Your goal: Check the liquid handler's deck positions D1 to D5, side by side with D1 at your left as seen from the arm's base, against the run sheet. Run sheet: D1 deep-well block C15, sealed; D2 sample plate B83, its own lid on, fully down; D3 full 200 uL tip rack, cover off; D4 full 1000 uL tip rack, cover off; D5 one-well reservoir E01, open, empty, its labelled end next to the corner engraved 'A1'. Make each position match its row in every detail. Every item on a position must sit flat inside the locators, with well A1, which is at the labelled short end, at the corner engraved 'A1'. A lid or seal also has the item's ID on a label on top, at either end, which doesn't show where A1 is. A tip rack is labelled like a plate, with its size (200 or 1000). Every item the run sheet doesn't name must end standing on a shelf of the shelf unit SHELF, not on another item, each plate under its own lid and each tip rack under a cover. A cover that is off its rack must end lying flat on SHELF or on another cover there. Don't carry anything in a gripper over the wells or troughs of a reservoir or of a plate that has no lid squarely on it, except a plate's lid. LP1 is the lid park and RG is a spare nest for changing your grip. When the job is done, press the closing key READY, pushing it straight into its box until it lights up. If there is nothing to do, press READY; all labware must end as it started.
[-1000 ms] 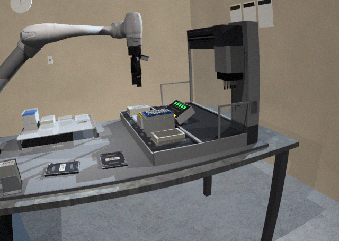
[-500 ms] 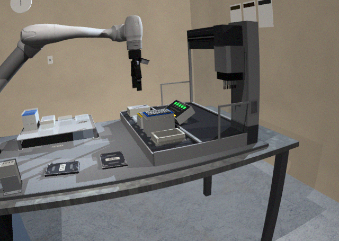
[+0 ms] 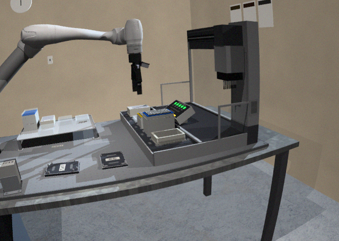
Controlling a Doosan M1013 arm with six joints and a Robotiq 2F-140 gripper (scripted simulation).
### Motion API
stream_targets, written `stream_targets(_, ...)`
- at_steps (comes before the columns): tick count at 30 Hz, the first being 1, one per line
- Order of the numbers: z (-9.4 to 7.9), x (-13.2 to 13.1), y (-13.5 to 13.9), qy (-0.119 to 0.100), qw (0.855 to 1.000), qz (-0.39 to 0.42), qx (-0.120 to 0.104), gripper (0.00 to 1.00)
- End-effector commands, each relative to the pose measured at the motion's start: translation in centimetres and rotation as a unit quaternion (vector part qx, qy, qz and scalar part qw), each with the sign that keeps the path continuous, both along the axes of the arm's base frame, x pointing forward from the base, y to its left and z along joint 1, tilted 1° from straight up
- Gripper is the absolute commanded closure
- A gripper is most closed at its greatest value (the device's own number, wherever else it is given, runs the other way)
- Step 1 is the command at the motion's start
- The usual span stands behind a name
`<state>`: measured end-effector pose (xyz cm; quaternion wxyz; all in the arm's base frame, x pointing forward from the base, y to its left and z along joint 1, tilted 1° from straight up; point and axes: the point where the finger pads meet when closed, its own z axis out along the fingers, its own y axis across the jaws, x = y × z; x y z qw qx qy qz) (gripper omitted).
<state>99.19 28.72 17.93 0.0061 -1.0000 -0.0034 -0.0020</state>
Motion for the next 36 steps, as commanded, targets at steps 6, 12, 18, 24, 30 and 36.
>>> stream_targets(6,-1.2,0.0,0.0,-0.001,1.000,0.000,0.001,0.21)
stream_targets(12,-2.2,0.0,0.0,-0.001,1.000,0.000,0.001,0.21)
stream_targets(18,-2.8,0.0,0.1,-0.001,1.000,0.000,0.001,0.21)
stream_targets(24,-3.8,0.0,0.1,-0.001,1.000,0.000,0.001,0.21)
stream_targets(30,-4.7,0.0,0.1,-0.001,1.000,0.000,0.001,0.21)
stream_targets(36,-5.5,0.1,0.1,-0.001,1.000,0.000,0.001,0.21)
